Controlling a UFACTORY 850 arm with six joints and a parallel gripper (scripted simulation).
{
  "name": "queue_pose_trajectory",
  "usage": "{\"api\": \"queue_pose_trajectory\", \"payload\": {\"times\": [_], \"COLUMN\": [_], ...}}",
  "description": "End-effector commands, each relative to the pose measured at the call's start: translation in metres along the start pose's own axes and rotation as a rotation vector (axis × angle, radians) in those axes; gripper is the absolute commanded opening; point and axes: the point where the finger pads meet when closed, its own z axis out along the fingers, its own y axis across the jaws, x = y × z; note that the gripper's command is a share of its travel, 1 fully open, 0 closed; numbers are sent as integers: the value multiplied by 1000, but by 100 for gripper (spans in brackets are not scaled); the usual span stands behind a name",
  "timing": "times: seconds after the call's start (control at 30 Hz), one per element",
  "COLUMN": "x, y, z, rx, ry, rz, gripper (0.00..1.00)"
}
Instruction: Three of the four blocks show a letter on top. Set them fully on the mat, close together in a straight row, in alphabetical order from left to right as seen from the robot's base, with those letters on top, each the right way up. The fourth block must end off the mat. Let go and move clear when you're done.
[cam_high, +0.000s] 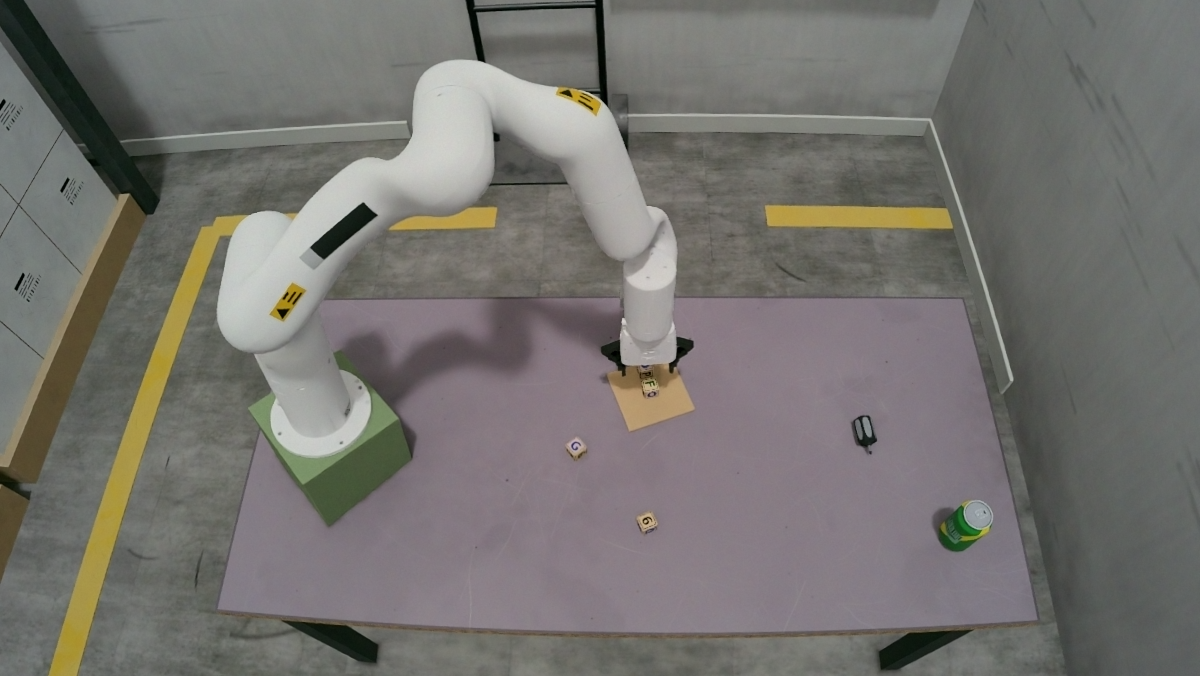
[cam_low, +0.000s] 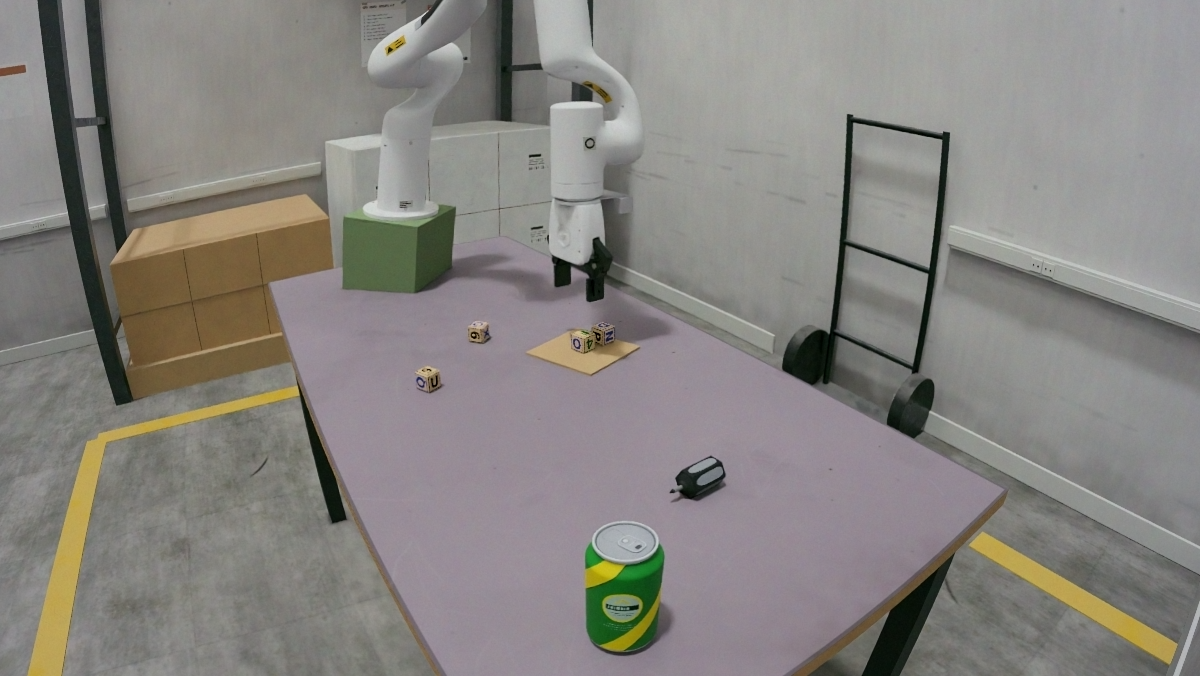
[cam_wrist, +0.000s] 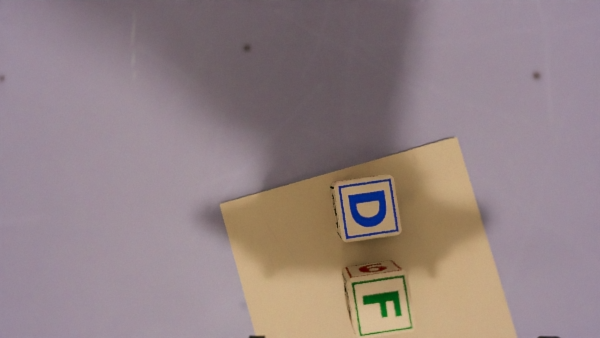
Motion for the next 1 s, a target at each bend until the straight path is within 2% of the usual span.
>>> {"api": "queue_pose_trajectory", "payload": {"times": [0.0,0.07,0.47,0.57,0.6,0.97], "x": [-2,-6,-22,-23,-28,-45], "y": [-2,-8,-28,-29,-34,-52], "z": [-1,0,2,2,2,3], "rx": [-4,-3,3,4,5,9], "ry": [10,22,54,56,61,71], "rz": [63,187,619,656,762,1138], "gripper": [100,100,100,100,100,100]}}
